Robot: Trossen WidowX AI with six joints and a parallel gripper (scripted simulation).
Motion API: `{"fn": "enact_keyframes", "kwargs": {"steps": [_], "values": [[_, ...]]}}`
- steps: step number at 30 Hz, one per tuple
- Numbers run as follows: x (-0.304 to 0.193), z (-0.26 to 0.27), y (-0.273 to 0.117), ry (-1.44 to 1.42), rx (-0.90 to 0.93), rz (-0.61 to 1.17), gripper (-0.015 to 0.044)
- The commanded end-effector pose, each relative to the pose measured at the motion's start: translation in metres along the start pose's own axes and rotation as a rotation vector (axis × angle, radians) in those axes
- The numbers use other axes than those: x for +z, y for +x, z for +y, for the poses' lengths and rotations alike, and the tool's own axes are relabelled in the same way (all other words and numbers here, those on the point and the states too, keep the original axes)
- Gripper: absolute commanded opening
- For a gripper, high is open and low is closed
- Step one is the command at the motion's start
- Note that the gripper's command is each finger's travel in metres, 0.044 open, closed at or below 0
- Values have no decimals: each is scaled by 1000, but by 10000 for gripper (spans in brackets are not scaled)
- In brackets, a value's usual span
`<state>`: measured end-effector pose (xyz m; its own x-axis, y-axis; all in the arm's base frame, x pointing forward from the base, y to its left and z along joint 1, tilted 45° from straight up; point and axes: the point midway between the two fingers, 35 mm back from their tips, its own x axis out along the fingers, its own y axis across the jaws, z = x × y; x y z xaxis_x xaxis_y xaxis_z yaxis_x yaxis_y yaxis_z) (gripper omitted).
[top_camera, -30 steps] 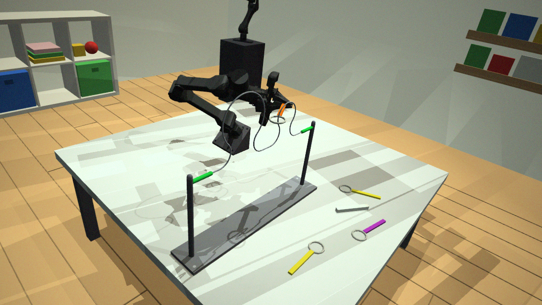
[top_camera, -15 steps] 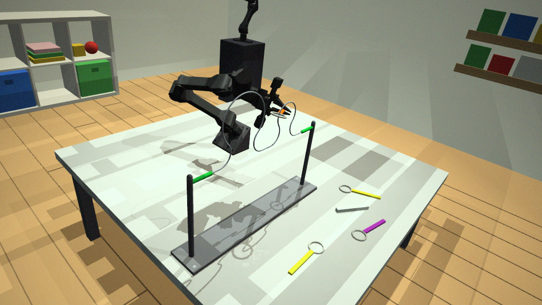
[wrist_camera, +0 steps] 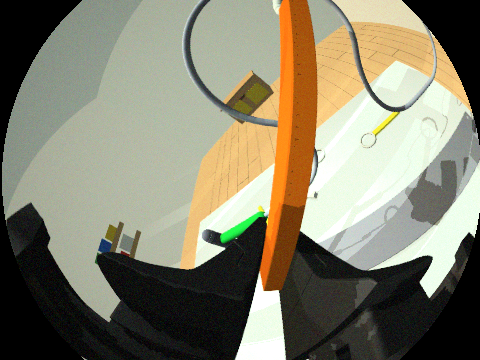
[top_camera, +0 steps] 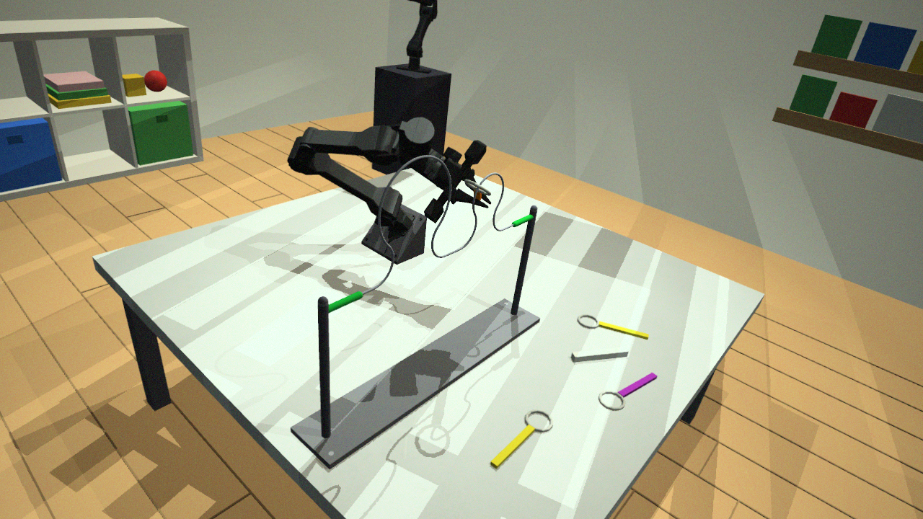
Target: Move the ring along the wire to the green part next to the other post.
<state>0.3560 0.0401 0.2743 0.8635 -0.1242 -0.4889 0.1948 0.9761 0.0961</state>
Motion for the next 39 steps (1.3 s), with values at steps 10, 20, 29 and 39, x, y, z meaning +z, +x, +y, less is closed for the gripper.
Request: {"fn": "enact_keyframes", "kwargs": {"steps": [10, 20, 29, 39], "values": [[1, -19, 2, -246, -137, -28, -150], [6, -33, 1, -441, -245, -53, -150], [12, -45, -1, -617, -343, -76, -150], [22, -56, -5, -812, -451, -101, -150]]}}
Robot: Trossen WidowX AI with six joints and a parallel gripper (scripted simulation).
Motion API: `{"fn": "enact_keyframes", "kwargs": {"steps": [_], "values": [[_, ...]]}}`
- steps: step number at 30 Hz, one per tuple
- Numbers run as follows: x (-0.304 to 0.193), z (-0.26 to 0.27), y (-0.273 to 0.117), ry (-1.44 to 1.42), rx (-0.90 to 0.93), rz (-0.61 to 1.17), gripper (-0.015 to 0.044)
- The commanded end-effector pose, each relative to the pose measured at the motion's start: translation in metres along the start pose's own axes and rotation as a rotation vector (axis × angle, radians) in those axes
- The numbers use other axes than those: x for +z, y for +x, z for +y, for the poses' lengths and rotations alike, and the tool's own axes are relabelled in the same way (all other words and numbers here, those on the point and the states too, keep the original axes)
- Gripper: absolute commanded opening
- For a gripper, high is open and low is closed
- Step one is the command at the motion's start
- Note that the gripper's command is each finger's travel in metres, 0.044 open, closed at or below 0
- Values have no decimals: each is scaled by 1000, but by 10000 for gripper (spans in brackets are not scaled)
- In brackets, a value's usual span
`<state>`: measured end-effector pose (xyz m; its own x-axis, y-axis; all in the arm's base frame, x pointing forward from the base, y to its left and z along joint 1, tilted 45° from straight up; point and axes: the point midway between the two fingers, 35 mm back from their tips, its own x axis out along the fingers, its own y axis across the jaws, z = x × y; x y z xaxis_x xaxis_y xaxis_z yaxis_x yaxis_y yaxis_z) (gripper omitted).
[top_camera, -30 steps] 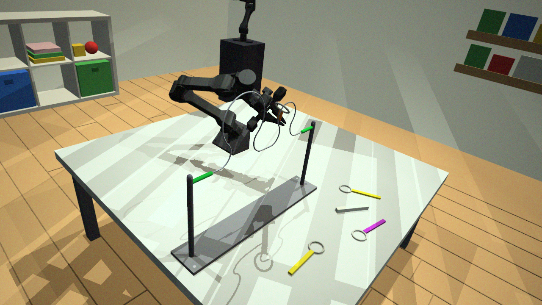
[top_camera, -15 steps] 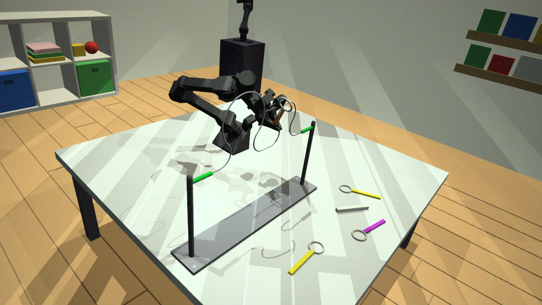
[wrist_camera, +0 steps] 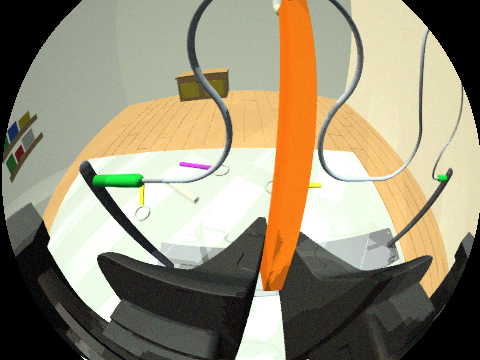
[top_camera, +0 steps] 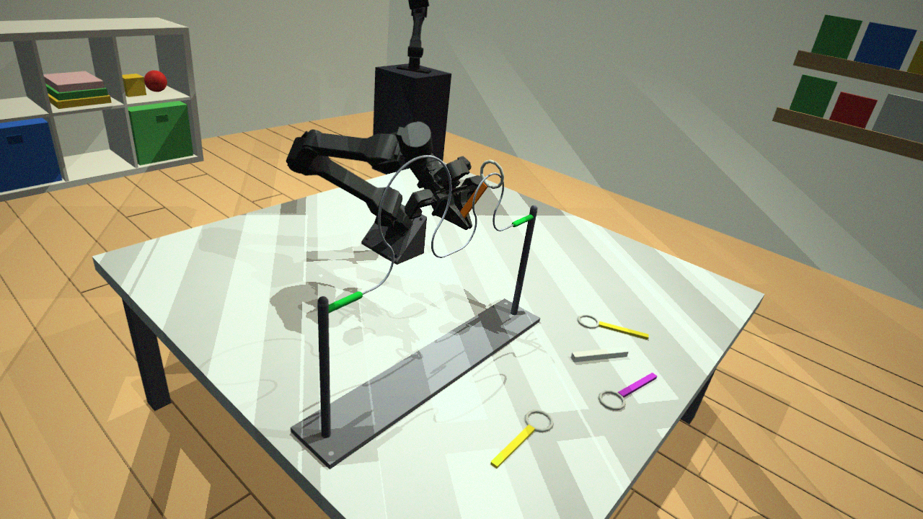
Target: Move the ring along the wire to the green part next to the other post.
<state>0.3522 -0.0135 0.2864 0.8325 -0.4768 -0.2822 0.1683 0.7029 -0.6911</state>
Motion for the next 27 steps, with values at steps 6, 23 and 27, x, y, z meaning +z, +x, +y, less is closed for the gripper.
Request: {"fn": "enact_keyframes", "kwargs": {"steps": [6, 23, 27], "values": [[0, -16, 0, -175, -104, -21, -150], [8, -40, -1, -506, -288, -63, -150], [11, -46, -2, -584, -331, -73, -150]]}}
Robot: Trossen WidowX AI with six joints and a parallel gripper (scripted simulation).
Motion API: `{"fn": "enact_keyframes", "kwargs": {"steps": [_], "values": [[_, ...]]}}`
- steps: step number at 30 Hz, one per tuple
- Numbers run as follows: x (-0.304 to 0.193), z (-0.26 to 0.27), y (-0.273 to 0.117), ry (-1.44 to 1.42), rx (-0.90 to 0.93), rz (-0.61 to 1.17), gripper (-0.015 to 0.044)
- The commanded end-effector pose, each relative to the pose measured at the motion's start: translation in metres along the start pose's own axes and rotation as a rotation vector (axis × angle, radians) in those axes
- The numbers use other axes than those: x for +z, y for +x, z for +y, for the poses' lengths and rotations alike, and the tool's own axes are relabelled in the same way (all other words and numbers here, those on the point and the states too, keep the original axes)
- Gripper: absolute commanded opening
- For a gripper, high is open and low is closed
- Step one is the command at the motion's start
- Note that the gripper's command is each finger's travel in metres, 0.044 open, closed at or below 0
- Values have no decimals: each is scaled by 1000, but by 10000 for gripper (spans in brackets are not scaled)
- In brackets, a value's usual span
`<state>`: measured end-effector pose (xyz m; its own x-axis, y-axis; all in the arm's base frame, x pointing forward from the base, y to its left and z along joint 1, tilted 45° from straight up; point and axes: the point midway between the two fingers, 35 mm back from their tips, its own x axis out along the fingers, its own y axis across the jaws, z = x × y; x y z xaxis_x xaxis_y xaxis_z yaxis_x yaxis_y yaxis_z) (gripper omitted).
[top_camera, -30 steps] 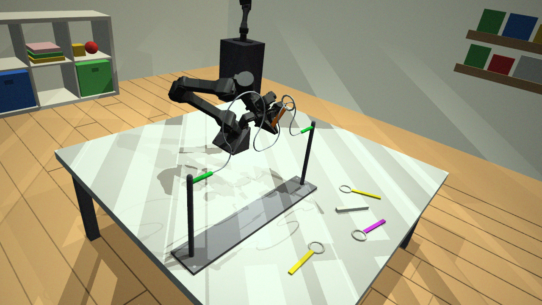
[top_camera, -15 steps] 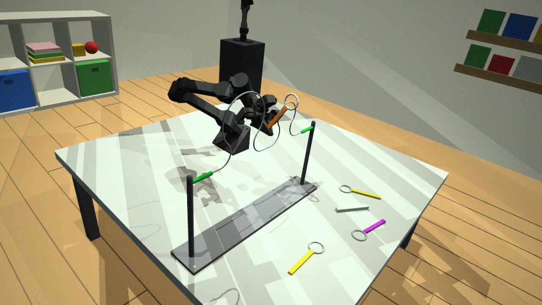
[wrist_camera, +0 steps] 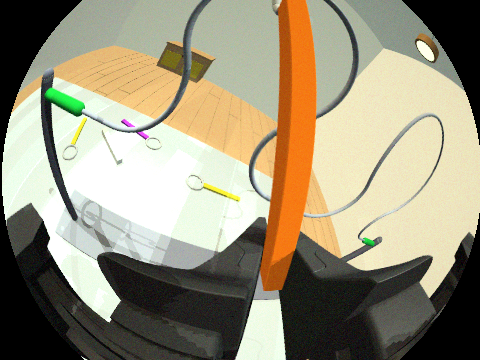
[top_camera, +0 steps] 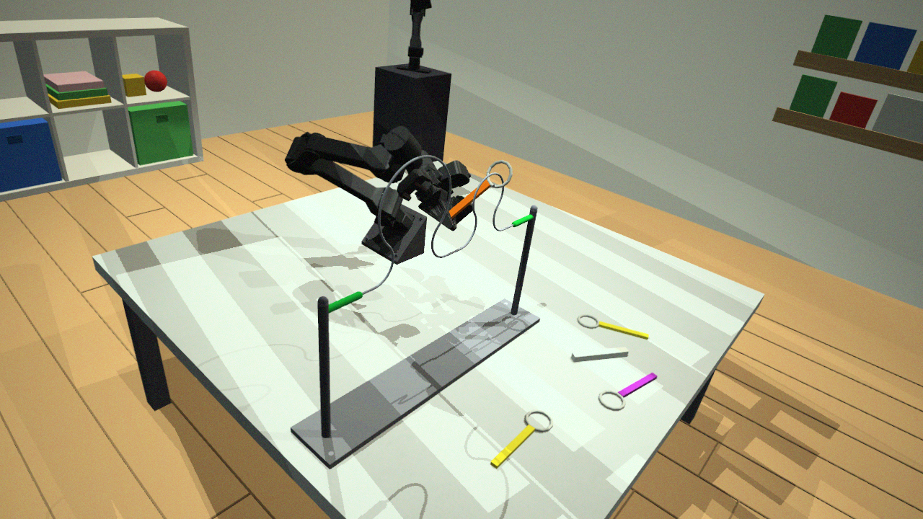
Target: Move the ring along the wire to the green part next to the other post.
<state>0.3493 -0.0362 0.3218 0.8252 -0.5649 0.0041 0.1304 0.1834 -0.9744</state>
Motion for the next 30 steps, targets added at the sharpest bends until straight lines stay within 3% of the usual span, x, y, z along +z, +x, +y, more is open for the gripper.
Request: {"fn": "enact_keyframes", "kwargs": {"steps": [1, 30], "values": [[-1, -6, 1, -79, -44, -7, -150], [13, -48, -2, -643, -355, -80, -150]]}}
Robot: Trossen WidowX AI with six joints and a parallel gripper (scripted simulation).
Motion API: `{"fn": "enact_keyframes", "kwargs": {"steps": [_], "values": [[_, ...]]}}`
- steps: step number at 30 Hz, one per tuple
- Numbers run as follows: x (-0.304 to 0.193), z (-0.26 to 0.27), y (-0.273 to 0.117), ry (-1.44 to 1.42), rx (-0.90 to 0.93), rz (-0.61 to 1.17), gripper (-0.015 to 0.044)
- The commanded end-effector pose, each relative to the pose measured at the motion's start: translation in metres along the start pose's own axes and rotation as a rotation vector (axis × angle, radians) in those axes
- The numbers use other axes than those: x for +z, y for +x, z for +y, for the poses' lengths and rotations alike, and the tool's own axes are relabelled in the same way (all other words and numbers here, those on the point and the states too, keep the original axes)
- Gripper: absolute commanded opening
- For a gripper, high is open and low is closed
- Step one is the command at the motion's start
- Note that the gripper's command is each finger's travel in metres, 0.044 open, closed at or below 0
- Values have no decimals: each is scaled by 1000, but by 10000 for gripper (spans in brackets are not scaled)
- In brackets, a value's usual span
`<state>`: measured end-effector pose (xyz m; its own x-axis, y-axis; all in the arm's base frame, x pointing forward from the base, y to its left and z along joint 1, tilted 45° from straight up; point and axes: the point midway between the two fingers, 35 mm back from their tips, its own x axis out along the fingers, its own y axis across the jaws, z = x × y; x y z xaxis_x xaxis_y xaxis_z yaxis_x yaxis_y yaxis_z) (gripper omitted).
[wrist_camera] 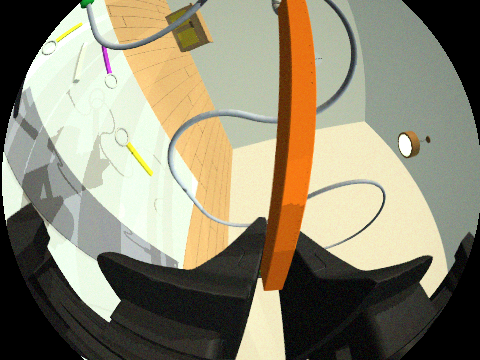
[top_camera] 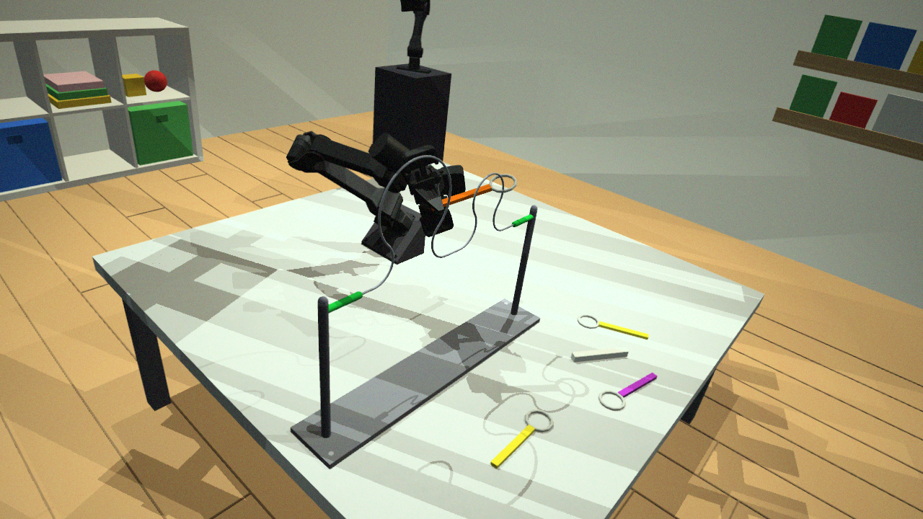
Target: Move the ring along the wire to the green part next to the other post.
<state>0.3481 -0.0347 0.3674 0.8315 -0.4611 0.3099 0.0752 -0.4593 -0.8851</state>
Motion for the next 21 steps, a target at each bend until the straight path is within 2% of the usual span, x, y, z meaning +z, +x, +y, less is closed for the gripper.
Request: {"fn": "enact_keyframes", "kwargs": {"steps": [1, 21], "values": [[0, -6, 1, -82, -45, -11, -150], [7, -34, 1, -461, -255, -59, -150]]}}
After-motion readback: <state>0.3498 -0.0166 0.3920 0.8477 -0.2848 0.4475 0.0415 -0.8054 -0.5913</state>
